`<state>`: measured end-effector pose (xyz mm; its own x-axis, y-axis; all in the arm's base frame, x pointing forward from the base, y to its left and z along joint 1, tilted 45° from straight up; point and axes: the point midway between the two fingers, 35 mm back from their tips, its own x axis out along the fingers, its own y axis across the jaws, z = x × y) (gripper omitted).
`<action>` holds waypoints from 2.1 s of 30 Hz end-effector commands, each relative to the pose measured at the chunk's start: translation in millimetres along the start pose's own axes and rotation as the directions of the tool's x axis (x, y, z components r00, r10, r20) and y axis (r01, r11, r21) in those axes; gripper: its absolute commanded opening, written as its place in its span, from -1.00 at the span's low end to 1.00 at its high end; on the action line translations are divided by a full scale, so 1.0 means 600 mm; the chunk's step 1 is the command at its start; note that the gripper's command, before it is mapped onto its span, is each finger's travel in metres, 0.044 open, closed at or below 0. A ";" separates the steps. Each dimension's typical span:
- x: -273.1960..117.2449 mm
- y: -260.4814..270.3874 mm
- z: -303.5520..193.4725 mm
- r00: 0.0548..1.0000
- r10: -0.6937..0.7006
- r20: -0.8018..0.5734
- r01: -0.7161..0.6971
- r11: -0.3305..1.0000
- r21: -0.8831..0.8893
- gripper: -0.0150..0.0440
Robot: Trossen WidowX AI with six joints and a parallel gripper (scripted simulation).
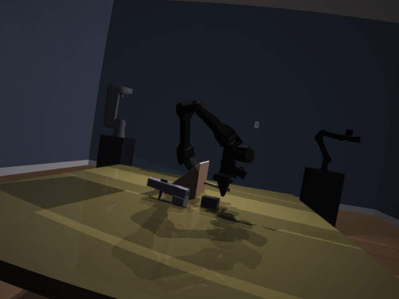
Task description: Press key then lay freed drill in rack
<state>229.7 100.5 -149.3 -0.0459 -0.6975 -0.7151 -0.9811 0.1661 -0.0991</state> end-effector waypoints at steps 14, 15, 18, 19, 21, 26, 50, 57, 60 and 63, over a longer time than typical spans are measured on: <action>0.043 0.004 -0.002 1.000 0.004 -0.002 -0.004 1.000 0.006 -0.49; 0.043 0.003 -0.002 1.000 0.004 -0.002 -0.004 1.000 0.006 -0.49; 0.045 0.003 -0.001 1.000 0.004 -0.002 -0.003 1.000 0.006 -0.49; 0.047 0.003 -0.001 1.000 0.003 -0.002 -0.003 1.000 0.006 -0.49; 0.050 0.003 -0.001 1.000 0.003 -0.002 -0.003 1.000 0.006 -0.49; 0.060 0.003 0.000 1.000 0.003 -0.002 -0.003 1.000 0.006 -0.49; 0.094 0.004 -0.003 1.000 0.003 -0.003 -0.003 1.000 0.006 -0.49; 0.095 0.004 -0.004 1.000 0.003 -0.003 -0.003 1.000 0.006 -0.49; 0.095 0.004 -0.004 1.000 0.003 -0.003 -0.003 1.000 0.006 -0.49; 0.095 0.004 -0.005 1.000 0.003 -0.003 -0.003 1.000 0.006 -0.49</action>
<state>225.5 67.2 -186.6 -0.0403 -0.6901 -0.7226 -0.9803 0.1673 -0.1052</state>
